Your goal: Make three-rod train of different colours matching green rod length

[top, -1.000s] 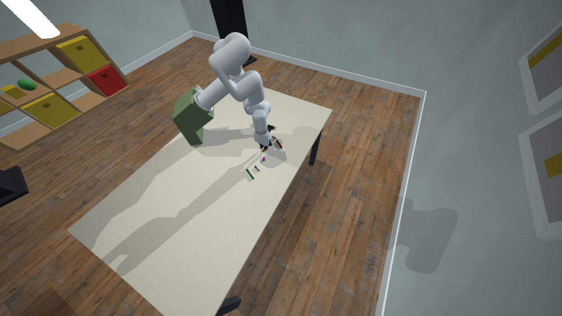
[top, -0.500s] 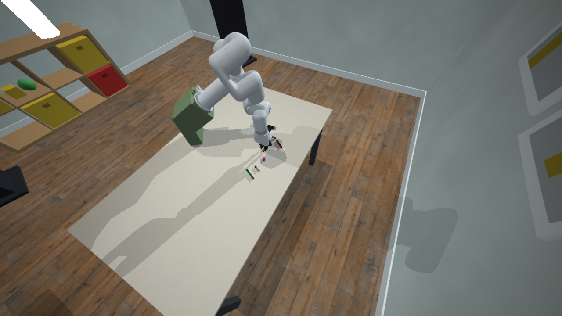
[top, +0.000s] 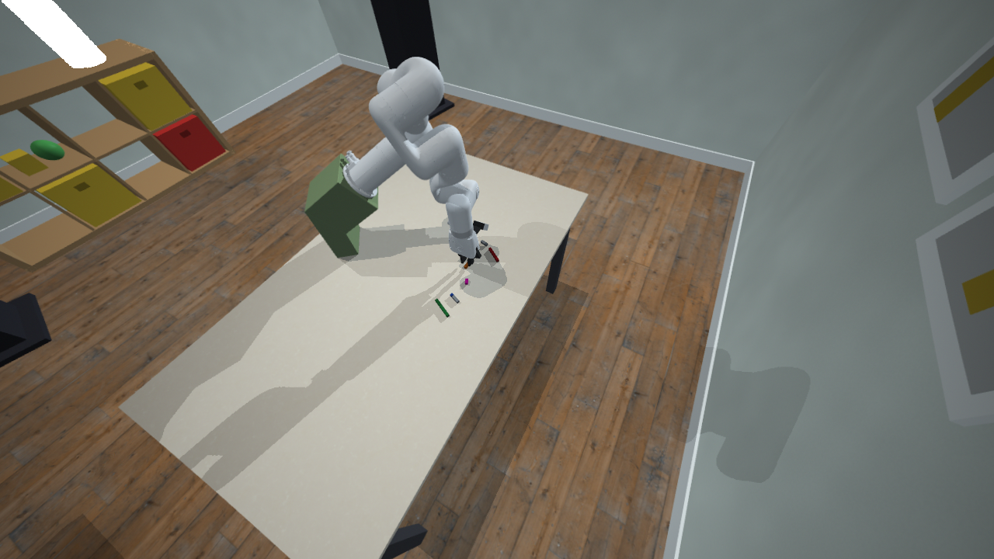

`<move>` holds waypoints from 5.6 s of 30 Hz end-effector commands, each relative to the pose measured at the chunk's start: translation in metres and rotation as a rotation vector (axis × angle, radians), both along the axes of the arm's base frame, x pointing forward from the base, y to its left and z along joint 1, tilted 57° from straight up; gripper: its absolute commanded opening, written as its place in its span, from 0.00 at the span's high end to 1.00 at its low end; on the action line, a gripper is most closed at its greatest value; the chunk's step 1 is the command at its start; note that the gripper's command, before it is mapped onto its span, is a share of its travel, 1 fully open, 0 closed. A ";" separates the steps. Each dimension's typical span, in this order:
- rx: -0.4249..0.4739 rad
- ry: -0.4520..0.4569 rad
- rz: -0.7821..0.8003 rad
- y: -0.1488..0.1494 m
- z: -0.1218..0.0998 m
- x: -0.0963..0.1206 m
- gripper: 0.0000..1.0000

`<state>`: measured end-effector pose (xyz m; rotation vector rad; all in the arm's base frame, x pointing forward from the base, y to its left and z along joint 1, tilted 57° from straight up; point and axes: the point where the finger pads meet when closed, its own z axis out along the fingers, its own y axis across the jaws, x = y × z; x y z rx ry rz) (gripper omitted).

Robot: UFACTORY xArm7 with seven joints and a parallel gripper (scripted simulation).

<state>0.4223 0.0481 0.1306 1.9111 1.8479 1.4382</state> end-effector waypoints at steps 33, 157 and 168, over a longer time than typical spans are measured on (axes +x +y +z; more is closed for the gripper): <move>0.000 -0.001 -0.001 0.001 -0.002 0.003 0.76; 0.000 -0.001 -0.001 -0.041 0.044 -0.054 0.96; 0.000 -0.001 -0.001 -0.044 0.047 -0.058 0.96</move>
